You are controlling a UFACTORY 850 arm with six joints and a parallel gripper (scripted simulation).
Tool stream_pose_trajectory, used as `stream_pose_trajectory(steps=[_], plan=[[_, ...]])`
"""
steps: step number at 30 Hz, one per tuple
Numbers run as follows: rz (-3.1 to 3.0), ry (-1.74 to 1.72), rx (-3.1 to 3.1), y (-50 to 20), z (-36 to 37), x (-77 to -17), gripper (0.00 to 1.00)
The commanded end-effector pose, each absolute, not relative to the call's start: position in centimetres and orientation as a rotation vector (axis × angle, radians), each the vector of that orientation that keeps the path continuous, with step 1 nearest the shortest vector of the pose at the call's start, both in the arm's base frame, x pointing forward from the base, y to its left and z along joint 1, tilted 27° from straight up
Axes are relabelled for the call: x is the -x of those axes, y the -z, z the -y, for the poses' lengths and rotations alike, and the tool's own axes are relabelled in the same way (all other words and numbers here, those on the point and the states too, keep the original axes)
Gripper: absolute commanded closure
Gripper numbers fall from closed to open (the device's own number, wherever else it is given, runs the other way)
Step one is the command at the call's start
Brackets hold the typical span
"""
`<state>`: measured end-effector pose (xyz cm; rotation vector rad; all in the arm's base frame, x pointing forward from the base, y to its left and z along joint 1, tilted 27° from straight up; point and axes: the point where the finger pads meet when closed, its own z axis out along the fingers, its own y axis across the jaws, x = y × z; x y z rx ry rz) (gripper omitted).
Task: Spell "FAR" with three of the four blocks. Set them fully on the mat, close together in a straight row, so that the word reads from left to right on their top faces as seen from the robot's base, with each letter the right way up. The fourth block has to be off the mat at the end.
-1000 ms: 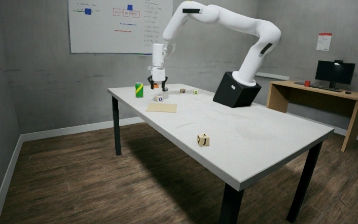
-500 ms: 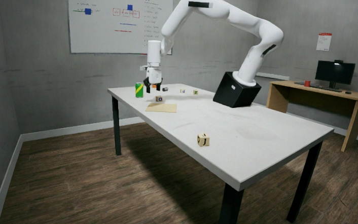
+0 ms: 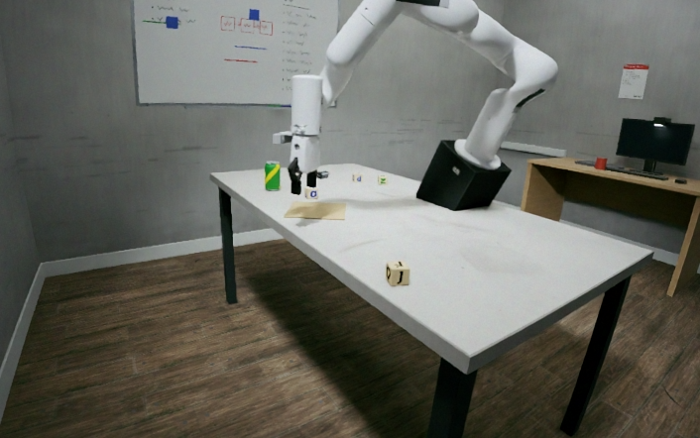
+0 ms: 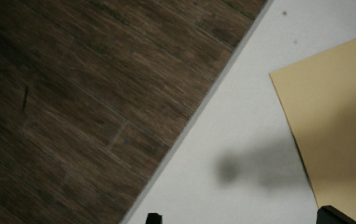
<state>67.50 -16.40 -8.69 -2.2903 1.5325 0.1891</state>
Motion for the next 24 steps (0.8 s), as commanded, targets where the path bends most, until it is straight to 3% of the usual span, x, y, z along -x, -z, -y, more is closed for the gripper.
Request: stream_pose_trajectory(steps=[1, 24], plan=[[-1.431, -0.157, 2.350, 6.0, 11.7, -70.0, 0.00], [-0.962, -0.055, 2.529, -4.9, -11.2, -74.1, 0.00]])
